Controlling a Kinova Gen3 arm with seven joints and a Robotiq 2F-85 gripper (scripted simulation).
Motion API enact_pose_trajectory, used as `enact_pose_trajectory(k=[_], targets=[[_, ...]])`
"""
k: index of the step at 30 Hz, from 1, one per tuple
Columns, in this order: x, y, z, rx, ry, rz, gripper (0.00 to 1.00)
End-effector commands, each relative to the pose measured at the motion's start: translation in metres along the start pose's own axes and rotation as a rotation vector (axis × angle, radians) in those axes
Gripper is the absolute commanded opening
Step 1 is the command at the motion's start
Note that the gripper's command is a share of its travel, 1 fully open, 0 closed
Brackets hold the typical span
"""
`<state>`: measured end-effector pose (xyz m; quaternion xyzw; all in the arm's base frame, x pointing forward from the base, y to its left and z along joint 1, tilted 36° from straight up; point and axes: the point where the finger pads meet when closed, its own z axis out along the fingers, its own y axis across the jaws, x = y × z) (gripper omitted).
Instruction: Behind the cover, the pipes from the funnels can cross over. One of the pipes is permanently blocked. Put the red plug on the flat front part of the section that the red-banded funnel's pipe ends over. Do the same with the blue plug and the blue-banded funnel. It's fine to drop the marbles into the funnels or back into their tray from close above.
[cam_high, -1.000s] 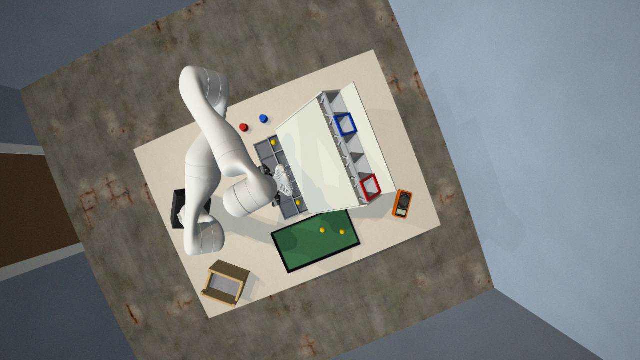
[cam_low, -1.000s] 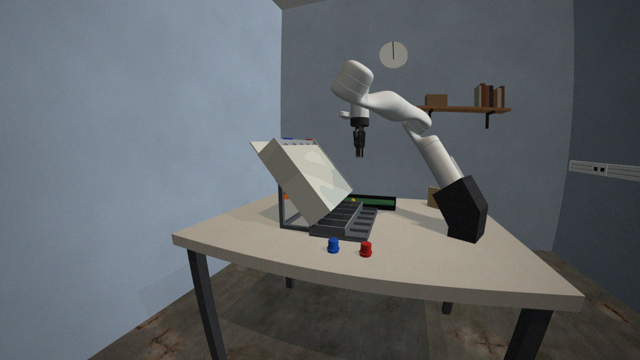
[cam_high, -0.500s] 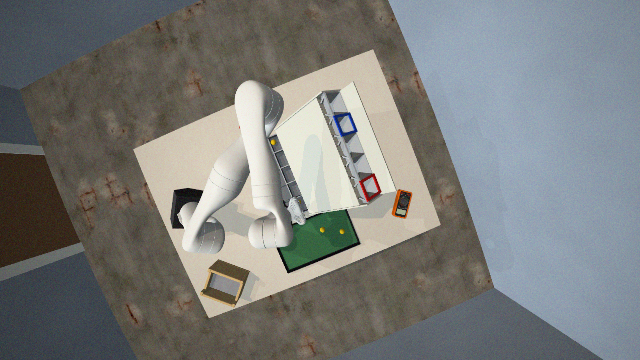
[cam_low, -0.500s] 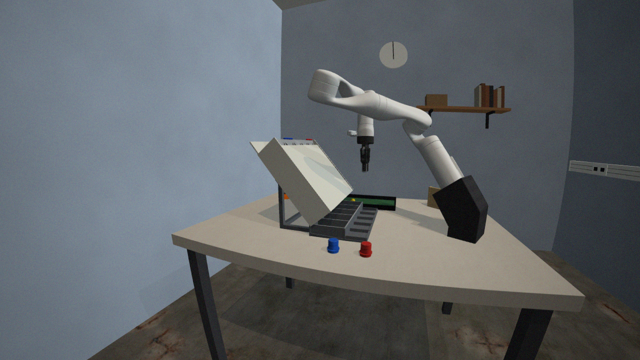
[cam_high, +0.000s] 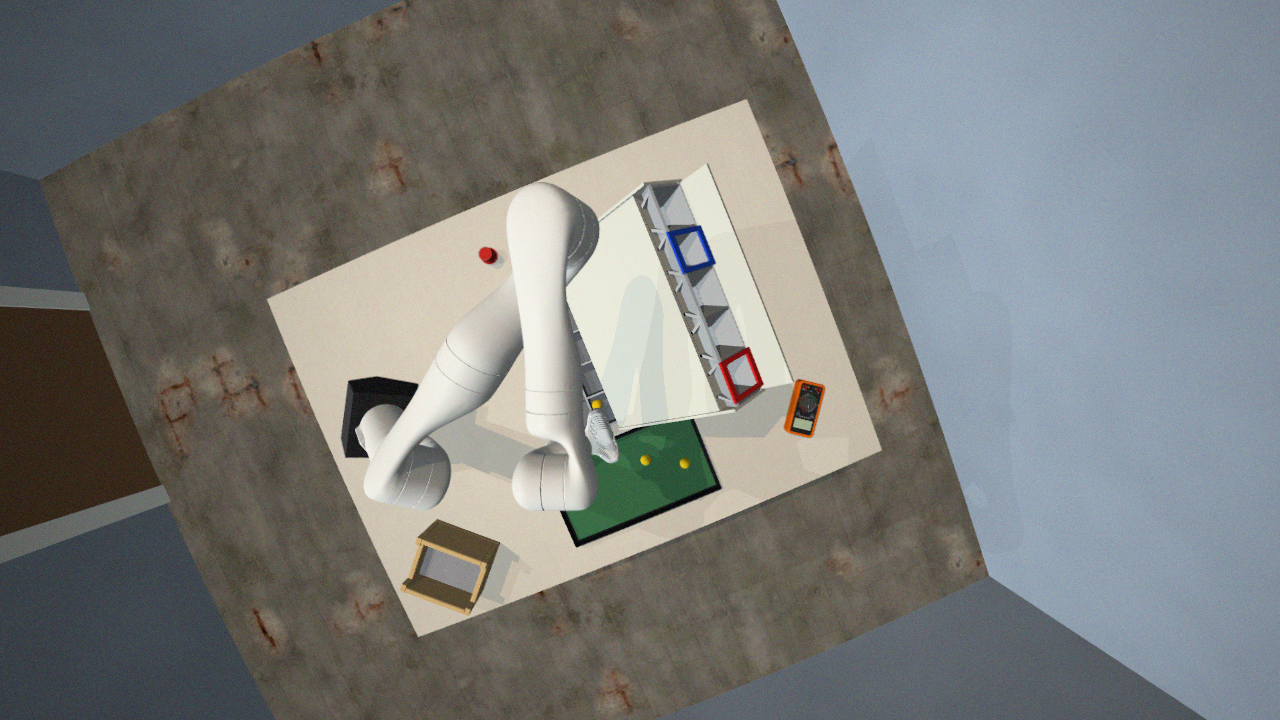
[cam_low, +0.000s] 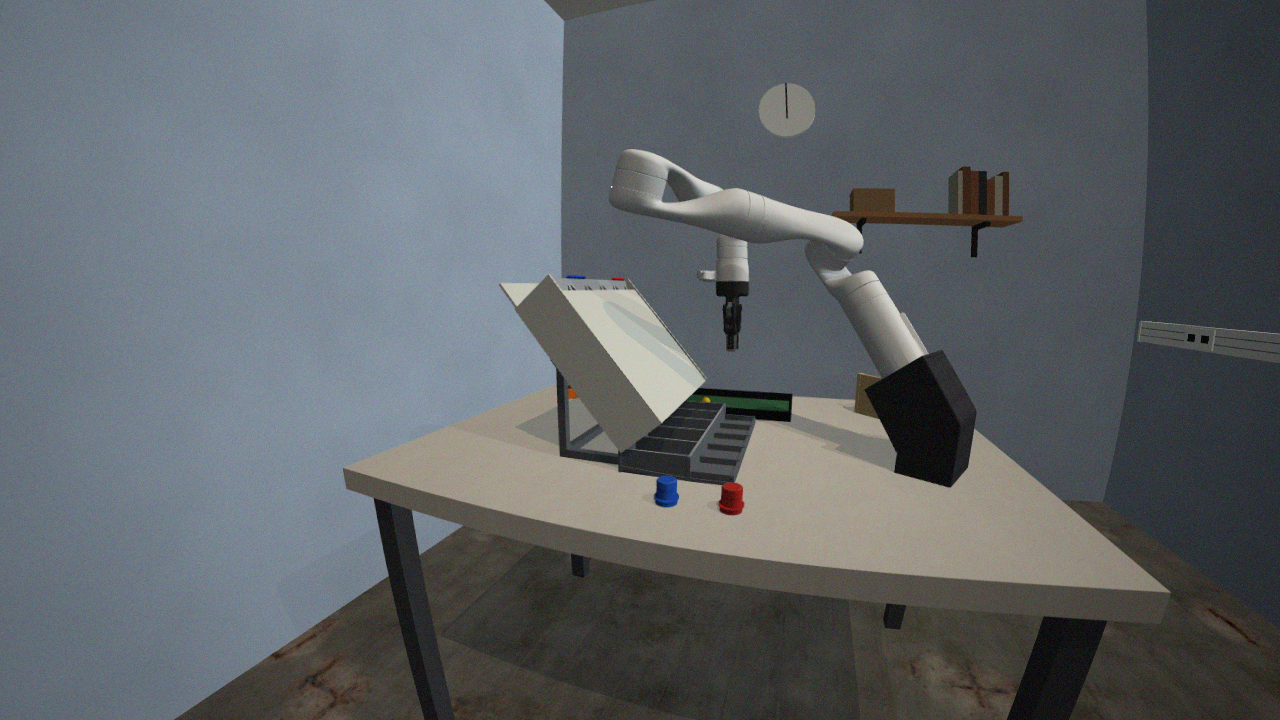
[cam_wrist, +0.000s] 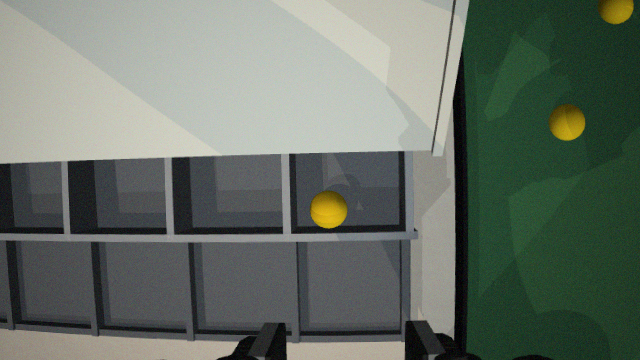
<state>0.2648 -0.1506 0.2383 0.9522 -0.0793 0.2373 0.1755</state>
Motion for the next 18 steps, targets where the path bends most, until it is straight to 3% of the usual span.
enact_pose_trajectory(k=[1, 4, 9, 17, 18], targets=[[0.034, 0.060, 0.013, 0.000, 0.001, -0.002, 0.50], [0.041, 0.072, 0.016, 0.000, 0.001, -0.002, 0.50], [0.072, 0.128, 0.028, 0.000, 0.001, -0.002, 0.50], [0.072, 0.128, 0.028, 0.000, 0.001, -0.002, 0.50], [0.089, 0.159, 0.035, 0.015, -0.003, -0.030, 0.50]])
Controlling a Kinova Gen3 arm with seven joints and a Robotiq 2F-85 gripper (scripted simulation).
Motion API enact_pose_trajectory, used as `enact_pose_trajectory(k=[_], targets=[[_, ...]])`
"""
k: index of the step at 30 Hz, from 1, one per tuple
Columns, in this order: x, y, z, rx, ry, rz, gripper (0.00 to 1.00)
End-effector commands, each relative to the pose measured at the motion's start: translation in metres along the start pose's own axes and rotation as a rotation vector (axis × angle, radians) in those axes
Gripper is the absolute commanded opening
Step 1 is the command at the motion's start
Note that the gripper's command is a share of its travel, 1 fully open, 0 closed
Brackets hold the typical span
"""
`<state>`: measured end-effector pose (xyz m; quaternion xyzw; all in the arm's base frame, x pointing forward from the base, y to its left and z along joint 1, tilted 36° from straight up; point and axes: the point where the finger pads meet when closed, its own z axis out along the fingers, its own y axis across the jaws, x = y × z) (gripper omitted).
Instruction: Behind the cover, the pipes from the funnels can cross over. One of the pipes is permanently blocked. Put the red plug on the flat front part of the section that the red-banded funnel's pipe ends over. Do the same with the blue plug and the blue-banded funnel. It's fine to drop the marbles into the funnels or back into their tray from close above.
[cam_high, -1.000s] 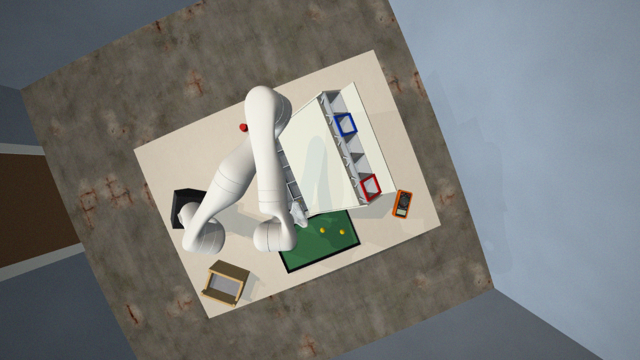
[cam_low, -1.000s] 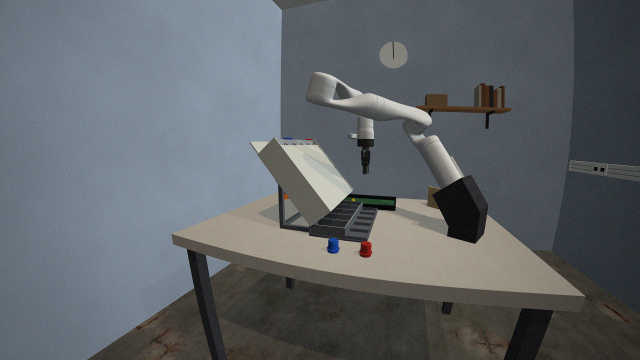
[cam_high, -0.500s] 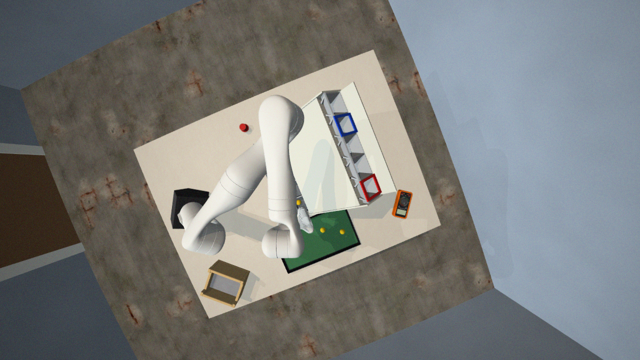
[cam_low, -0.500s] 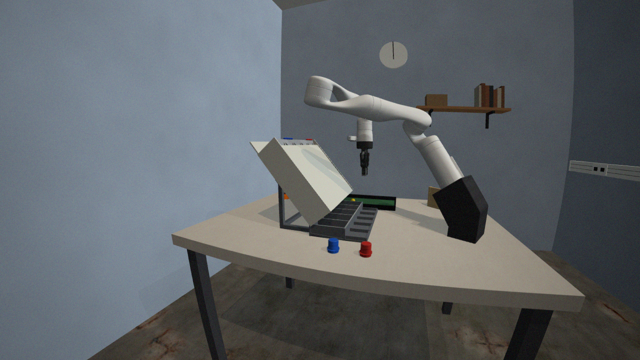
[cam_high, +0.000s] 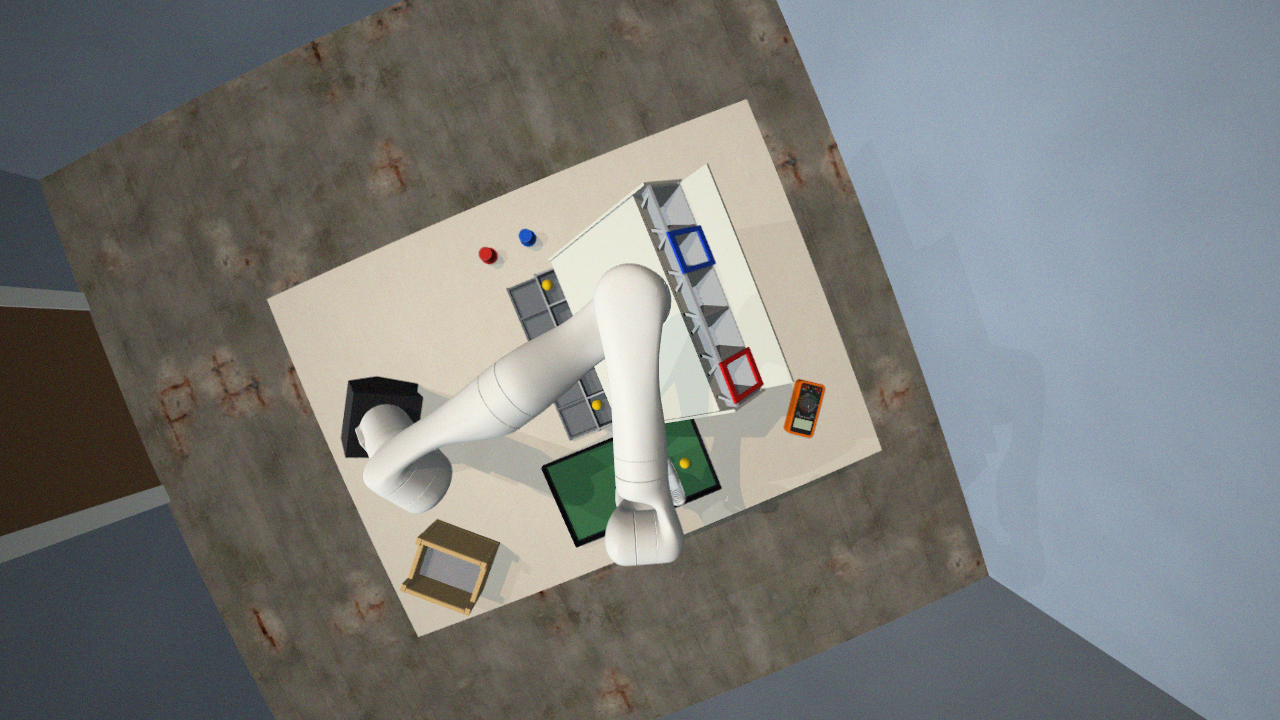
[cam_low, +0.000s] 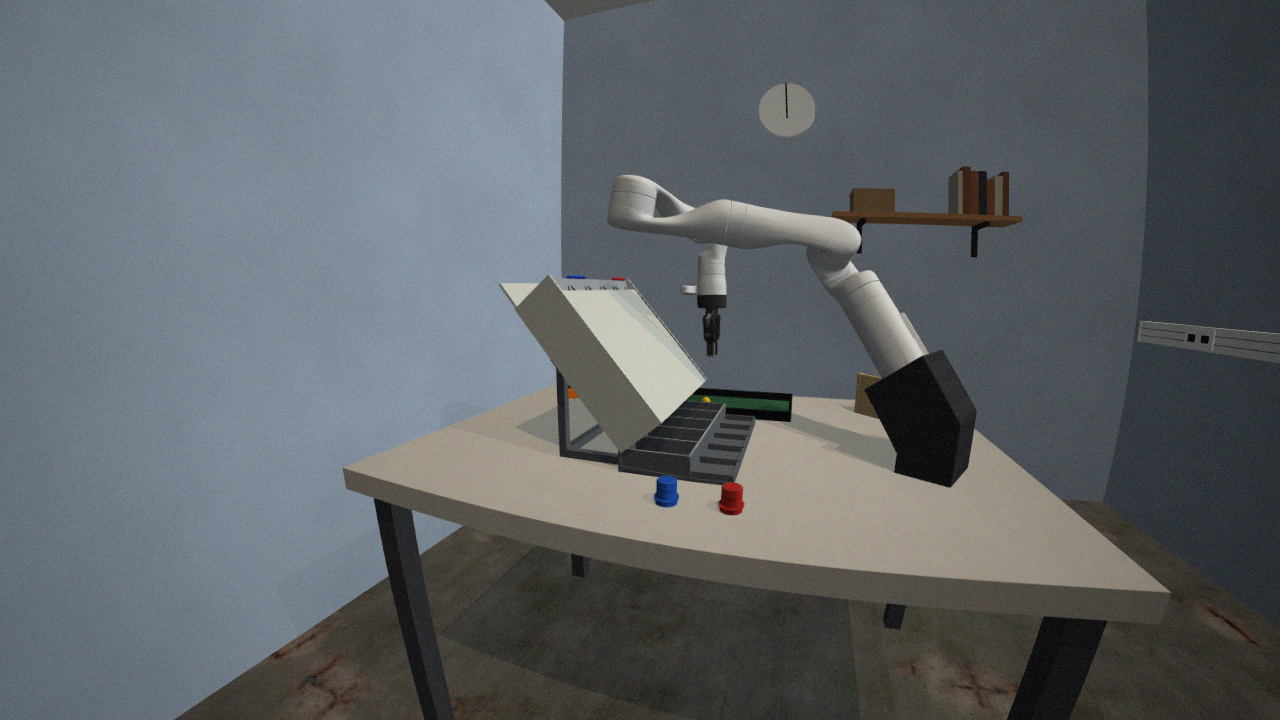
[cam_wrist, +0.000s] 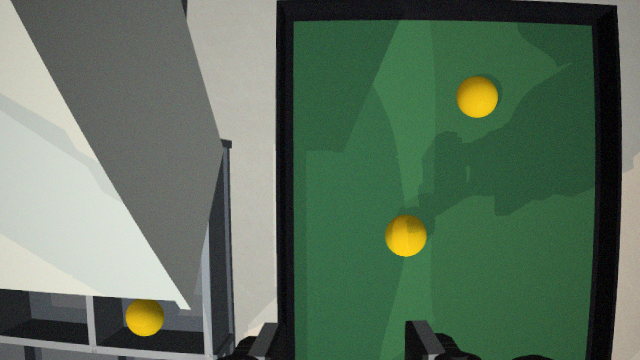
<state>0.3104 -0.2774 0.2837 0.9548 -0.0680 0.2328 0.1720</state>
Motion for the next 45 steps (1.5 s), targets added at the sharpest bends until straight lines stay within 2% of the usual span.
enact_pose_trajectory(k=[1, 16, 17, 33, 34, 36, 39, 45], targets=[[0.018, 0.039, 0.006, 0.002, 0.003, -0.008, 0.50], [0.018, 0.039, 0.006, 0.002, 0.003, -0.008, 0.50], [0.019, 0.039, 0.005, -0.031, 0.027, 0.026, 0.50], [0.019, 0.039, 0.005, -0.031, 0.027, 0.026, 0.50], [0.020, 0.041, 0.075, -0.023, 0.021, 0.016, 0.50], [0.020, 0.041, 0.080, -0.023, 0.021, 0.016, 0.50], [0.021, 0.043, 0.116, -0.023, 0.021, 0.016, 0.50], [0.021, 0.043, 0.116, -0.023, 0.021, 0.016, 0.50]])
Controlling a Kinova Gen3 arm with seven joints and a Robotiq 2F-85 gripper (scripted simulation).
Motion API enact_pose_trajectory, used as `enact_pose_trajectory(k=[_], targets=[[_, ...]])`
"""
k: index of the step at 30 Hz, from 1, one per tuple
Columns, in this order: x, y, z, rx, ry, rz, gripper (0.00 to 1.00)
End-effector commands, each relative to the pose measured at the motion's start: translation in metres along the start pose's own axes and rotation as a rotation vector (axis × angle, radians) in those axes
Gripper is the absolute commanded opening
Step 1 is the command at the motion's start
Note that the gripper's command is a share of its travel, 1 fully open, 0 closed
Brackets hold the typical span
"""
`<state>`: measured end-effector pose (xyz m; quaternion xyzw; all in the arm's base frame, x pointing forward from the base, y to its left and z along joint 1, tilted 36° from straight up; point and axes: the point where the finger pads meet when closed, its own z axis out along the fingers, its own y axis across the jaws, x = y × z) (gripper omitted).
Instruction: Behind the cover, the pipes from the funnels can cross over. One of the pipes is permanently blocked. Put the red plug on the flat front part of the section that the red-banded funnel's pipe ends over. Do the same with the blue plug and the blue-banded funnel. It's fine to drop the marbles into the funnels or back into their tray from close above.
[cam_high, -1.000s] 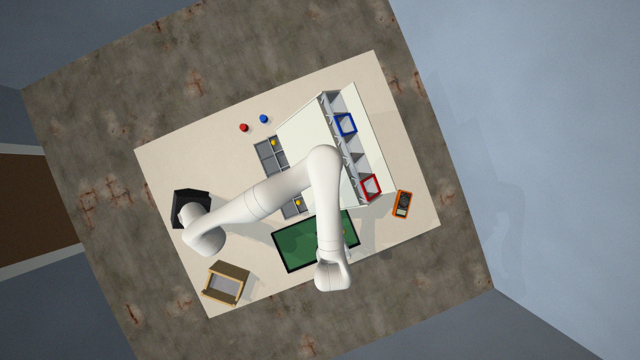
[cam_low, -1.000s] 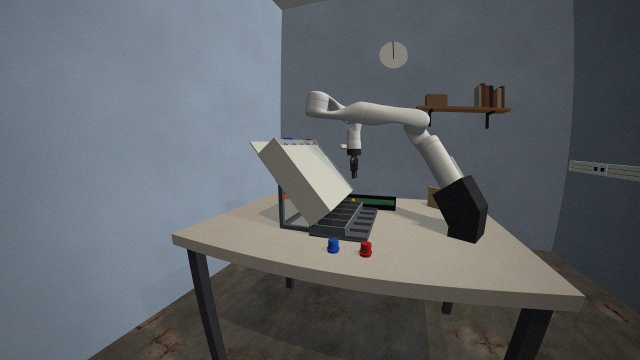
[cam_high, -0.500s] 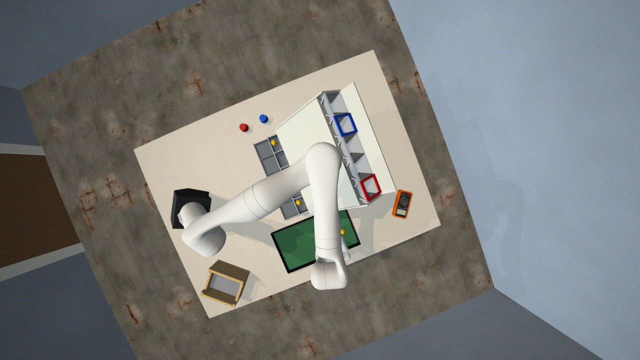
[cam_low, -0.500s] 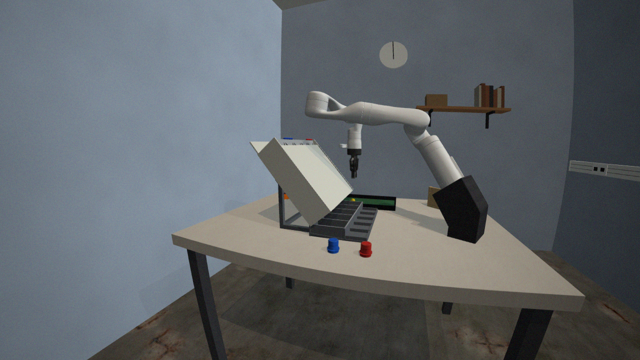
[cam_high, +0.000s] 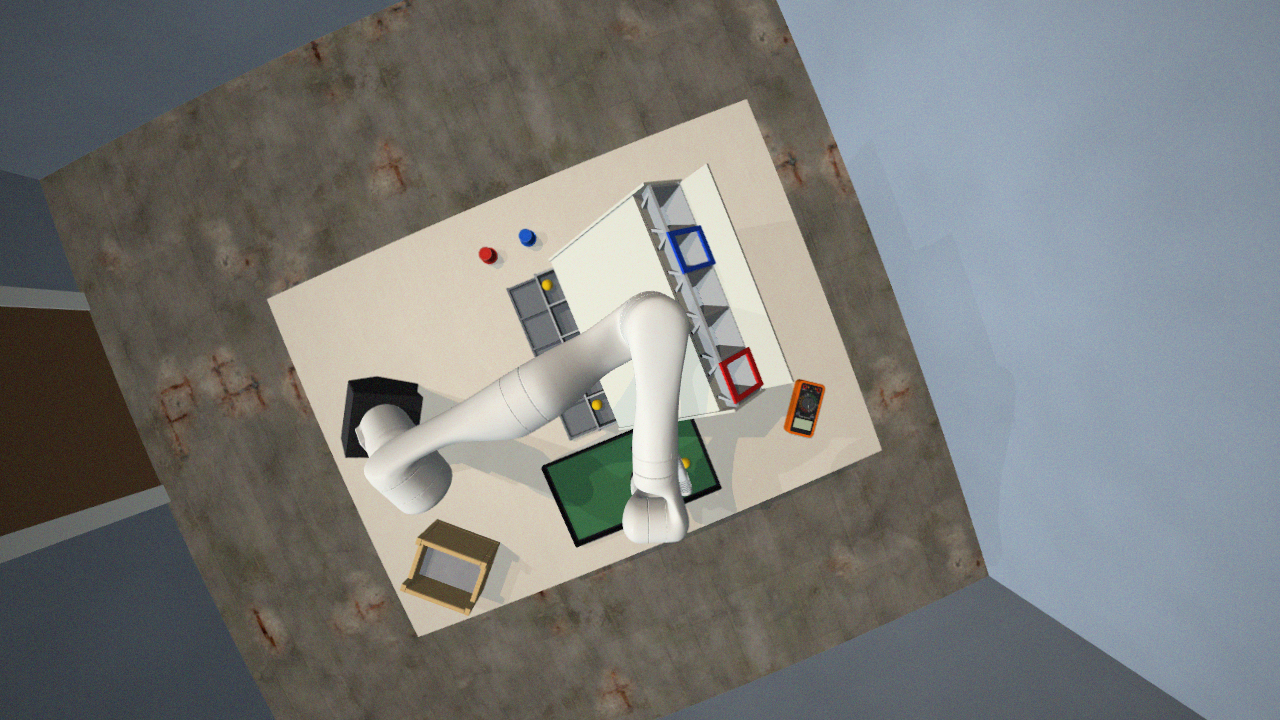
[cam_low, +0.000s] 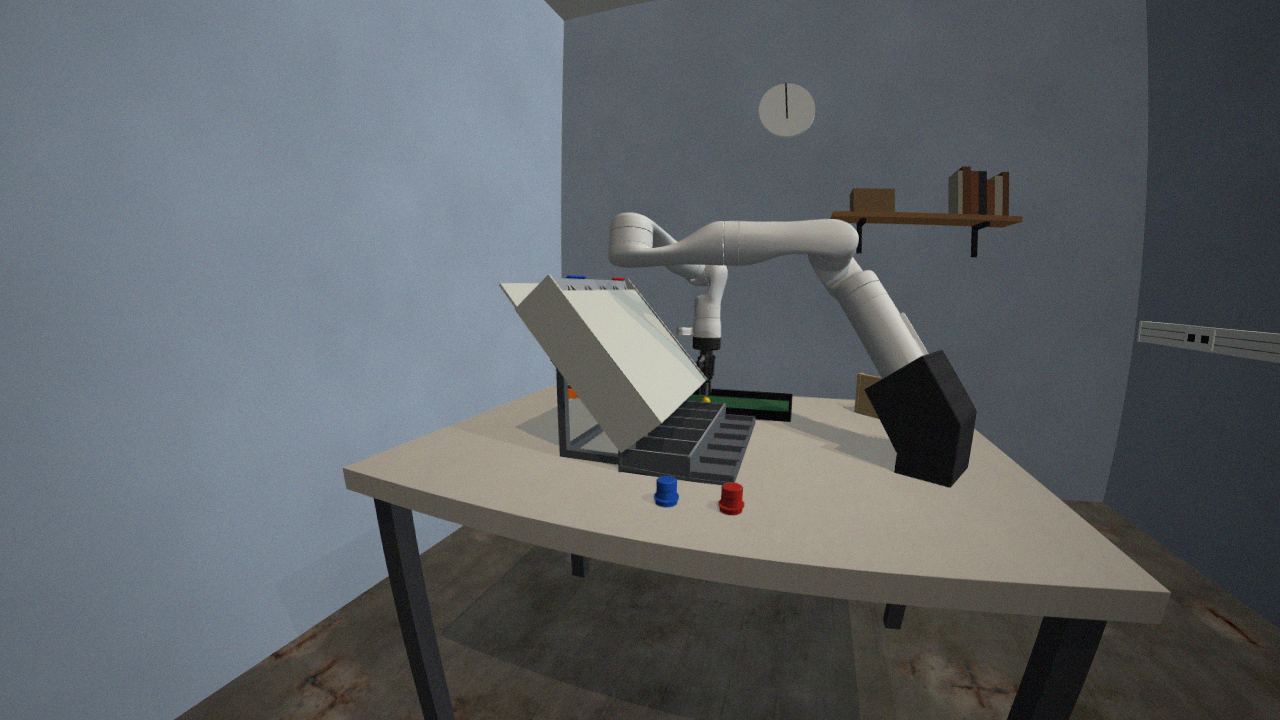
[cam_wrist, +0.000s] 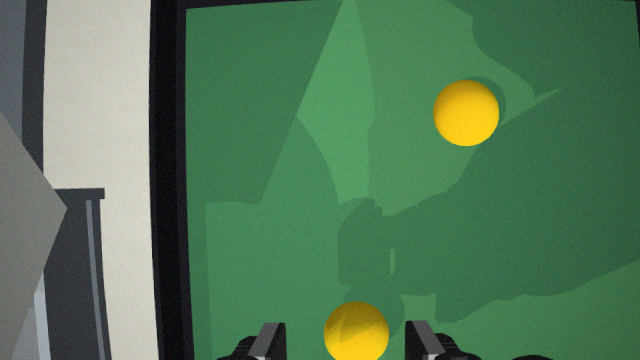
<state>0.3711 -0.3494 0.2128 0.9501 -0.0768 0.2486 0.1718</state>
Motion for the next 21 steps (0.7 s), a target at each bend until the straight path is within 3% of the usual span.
enact_pose_trajectory(k=[1, 21], targets=[[-0.0026, 0.0094, 0.0051, -0.020, -0.008, -0.007, 0.50], [-0.0026, 0.0097, 0.0044, -0.008, -0.006, 0.001, 0.50]])
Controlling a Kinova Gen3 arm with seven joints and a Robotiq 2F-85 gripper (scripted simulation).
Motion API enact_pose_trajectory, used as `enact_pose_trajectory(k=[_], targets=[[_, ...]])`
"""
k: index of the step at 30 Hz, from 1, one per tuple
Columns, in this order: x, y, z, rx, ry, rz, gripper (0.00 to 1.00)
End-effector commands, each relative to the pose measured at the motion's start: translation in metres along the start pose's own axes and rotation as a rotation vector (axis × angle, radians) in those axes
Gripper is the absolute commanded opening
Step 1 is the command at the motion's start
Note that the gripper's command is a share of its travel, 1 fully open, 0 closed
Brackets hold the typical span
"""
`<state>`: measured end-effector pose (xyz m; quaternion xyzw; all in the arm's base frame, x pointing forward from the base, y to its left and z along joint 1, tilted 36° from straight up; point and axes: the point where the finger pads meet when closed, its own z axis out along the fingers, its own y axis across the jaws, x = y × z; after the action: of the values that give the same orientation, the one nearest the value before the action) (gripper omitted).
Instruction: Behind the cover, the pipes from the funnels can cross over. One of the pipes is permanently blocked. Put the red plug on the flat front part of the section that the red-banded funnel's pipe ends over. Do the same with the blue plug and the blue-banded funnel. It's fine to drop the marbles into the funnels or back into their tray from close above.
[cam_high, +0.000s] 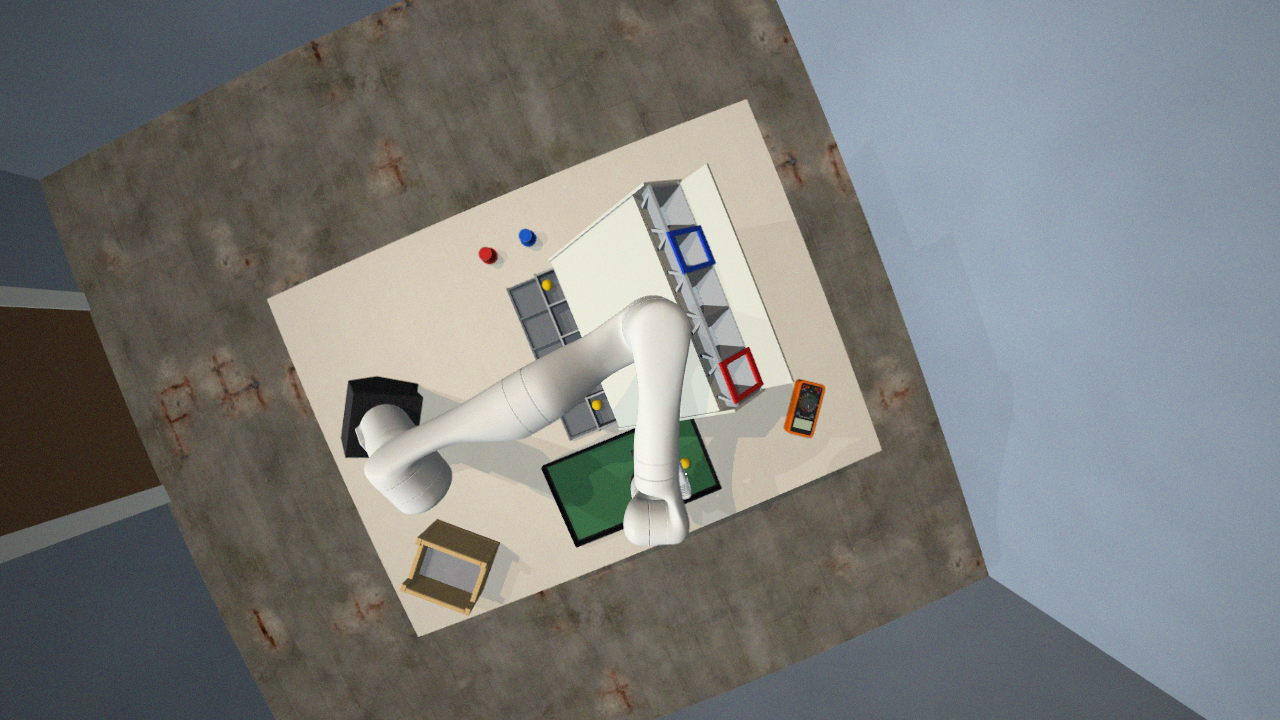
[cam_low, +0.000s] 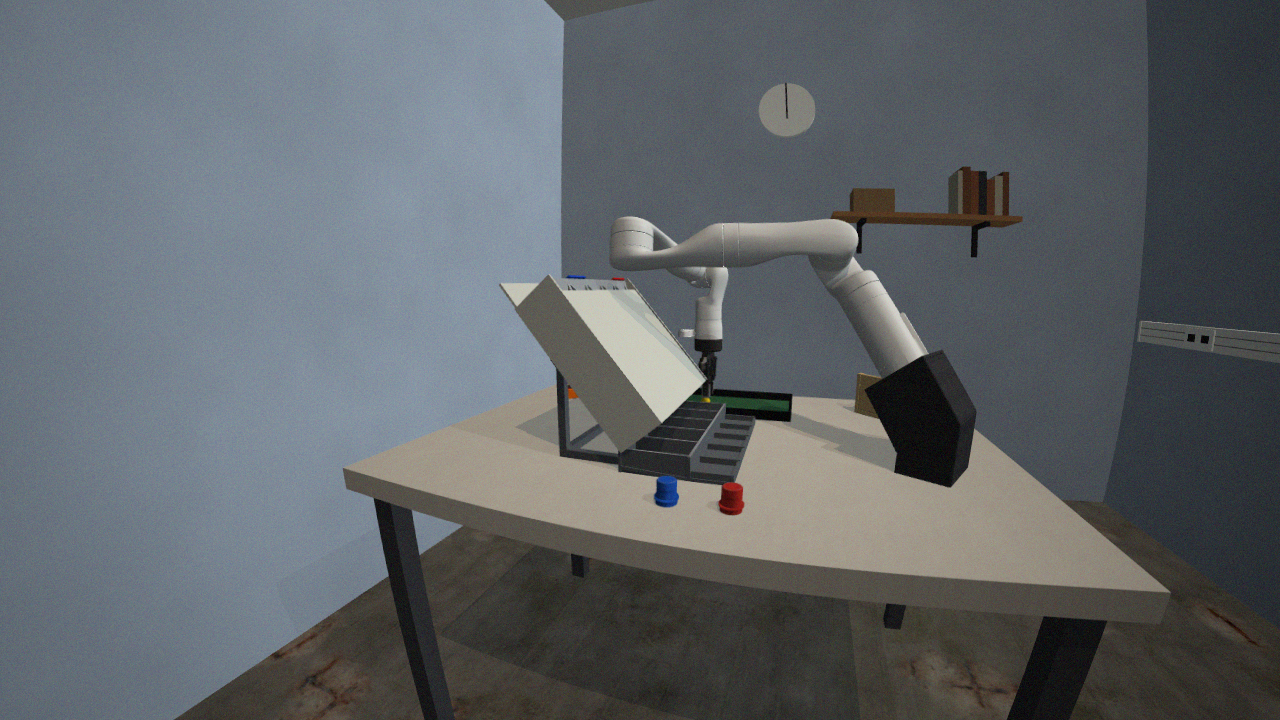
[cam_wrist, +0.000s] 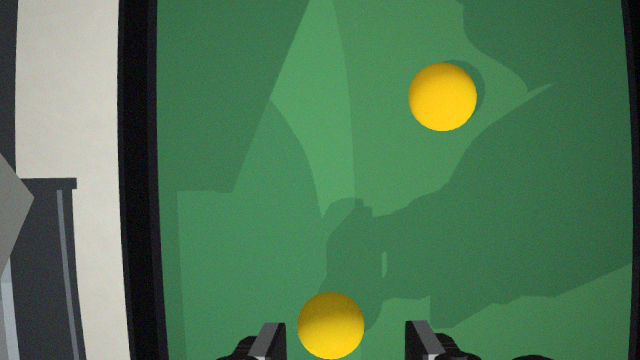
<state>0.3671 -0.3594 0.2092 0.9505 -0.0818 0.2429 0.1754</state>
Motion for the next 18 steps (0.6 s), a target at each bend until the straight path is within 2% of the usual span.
enact_pose_trajectory(k=[1, 2, 18], targets=[[0.0021, 0.0004, -0.0005, 0.002, 0.006, -0.005, 0.50], [0.0027, -0.0001, -0.0004, -0.016, 0.011, -0.004, 0.50], [0.0027, -0.0001, -0.0004, -0.016, 0.011, -0.004, 0.50]])
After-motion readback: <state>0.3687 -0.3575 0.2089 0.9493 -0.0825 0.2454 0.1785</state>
